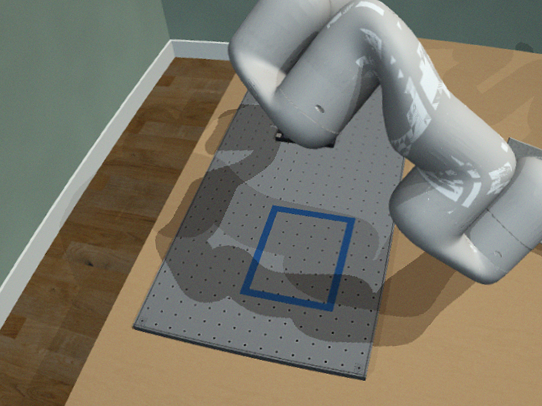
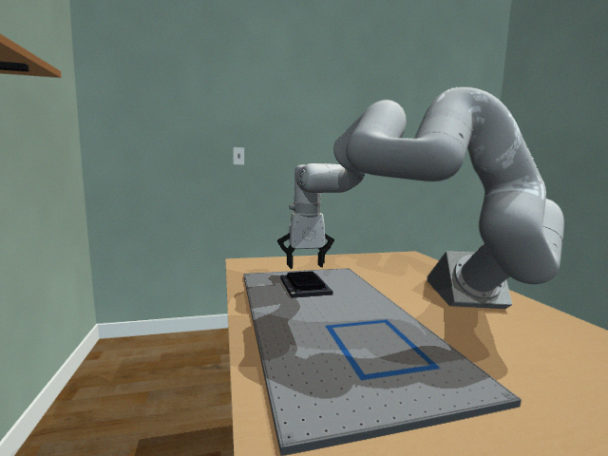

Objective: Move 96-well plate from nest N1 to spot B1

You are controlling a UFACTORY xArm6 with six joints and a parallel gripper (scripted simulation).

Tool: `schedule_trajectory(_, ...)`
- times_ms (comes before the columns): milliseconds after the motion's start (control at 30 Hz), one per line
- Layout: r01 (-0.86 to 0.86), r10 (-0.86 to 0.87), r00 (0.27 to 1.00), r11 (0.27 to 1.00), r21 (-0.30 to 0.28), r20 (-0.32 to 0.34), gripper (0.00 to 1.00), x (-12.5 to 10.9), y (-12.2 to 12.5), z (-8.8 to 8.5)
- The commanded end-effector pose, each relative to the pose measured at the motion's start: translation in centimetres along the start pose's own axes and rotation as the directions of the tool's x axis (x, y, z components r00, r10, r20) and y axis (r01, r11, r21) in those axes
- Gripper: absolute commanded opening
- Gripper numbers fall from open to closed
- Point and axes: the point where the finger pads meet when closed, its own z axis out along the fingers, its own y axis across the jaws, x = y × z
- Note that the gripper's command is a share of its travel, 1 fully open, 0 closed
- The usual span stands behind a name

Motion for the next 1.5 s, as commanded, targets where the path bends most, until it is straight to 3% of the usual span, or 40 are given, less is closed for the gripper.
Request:
schedule_trajectory(0,0.001,-0.001,1.000,1.000,0.003,-0.003,1.00,0.1,-0.1,0.1)
schedule_trajectory(367,0.001,-0.001,1.000,1.000,0.003,-0.003,1.00,0.1,-0.1,1.9)
schedule_trajectory(1467,0.001,-0.001,1.000,1.000,0.003,-0.003,1.00,0.1,-0.1,3.1)
